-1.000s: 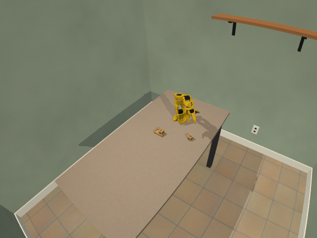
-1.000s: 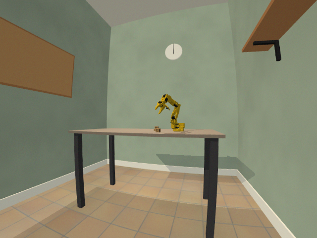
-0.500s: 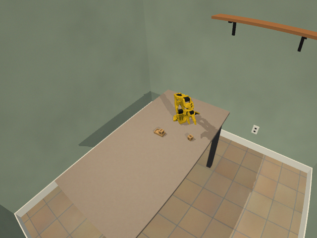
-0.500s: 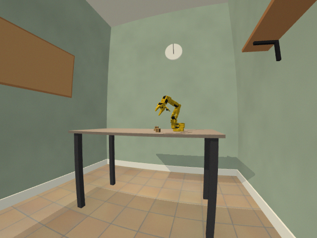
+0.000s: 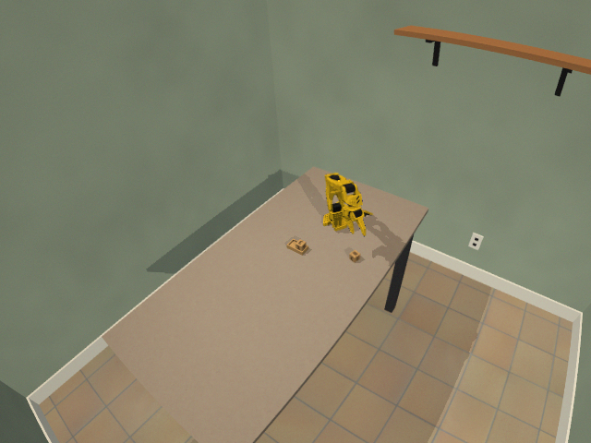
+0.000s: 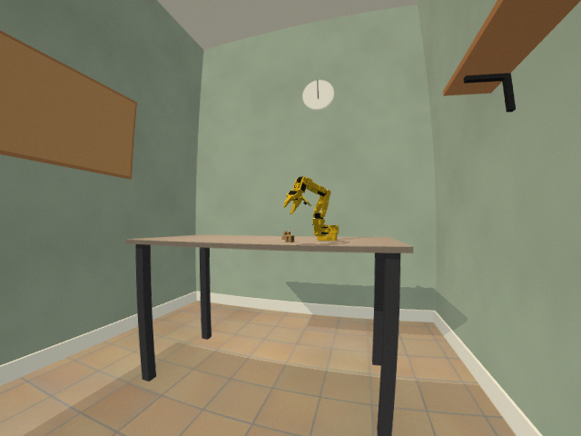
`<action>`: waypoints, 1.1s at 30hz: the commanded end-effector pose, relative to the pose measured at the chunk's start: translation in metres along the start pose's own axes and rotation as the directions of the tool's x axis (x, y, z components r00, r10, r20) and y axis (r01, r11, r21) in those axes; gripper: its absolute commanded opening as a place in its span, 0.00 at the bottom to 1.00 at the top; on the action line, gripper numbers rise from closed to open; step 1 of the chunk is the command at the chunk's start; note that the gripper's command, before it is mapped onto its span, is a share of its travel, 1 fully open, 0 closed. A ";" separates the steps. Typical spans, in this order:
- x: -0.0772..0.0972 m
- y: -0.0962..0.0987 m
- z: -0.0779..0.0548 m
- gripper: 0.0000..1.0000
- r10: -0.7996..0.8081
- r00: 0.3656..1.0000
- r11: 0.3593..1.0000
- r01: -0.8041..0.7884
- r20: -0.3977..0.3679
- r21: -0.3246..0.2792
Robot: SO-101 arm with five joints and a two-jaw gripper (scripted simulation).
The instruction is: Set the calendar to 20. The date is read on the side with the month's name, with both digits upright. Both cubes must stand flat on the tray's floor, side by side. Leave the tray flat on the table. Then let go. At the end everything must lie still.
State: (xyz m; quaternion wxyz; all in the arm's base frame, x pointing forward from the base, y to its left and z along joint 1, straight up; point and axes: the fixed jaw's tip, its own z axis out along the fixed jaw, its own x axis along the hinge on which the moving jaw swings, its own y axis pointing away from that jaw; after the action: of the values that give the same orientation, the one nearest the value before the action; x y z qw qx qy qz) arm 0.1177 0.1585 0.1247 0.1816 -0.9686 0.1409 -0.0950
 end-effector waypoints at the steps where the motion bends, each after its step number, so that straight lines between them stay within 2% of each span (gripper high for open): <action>1: -0.002 0.002 0.012 0.35 -0.014 1.000 0.998 0.015 0.025 -0.062; 3: -0.003 0.007 0.022 0.35 -0.012 0.999 0.993 0.017 0.046 -0.119; 5: -0.003 0.007 0.022 0.35 -0.012 0.999 0.993 0.017 0.046 -0.119; 11: -0.009 0.022 0.045 0.35 0.000 0.995 0.961 0.028 0.102 -0.274; 15: -0.011 0.029 0.053 0.35 0.006 0.993 0.943 0.035 0.122 -0.331; 33: -0.010 0.032 0.056 0.35 0.003 0.991 0.935 0.044 0.132 -0.352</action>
State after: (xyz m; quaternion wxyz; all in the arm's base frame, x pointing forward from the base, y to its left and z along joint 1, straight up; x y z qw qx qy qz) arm 0.1111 0.1490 0.0571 0.0010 -0.9905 0.1373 -0.0014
